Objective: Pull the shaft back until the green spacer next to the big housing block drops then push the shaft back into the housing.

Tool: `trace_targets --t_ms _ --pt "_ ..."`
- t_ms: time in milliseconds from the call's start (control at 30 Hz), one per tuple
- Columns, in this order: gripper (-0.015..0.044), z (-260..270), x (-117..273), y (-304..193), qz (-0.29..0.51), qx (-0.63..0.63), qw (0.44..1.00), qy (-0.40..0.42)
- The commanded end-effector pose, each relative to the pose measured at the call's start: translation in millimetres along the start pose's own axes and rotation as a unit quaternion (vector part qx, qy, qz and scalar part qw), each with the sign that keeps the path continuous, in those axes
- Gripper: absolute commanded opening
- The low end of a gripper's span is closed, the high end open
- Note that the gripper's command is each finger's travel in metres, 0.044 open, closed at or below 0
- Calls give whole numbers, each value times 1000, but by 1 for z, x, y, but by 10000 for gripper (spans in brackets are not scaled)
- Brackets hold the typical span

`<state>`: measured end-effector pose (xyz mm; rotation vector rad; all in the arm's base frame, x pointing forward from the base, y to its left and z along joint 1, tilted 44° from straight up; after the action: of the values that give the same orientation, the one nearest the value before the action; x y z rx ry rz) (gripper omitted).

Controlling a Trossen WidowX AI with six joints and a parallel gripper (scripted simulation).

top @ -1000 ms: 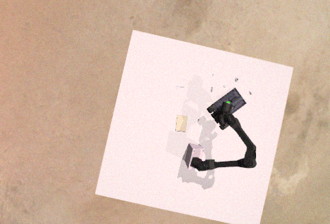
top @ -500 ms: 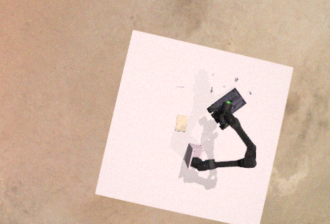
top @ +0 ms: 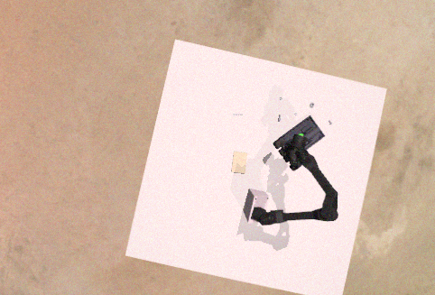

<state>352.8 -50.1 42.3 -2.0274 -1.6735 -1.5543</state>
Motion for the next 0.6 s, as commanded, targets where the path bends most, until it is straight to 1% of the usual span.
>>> trace_targets --t_ms 0,567 --pt "0 1 1 2 -2 0 1000 2" --pt "0 1 1 4 -2 0 1000 2"
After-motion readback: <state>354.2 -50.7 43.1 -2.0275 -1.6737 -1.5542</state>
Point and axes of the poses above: the point midway between the two fingers, 35 mm back from their tips, its own x axis back along the fingers, its own z axis across the jaws, y = z × x, the point moved 3 cm from there along x, back along the fingers, and after that the axes turned 4 degrees about -x, right-handed, at the moved point
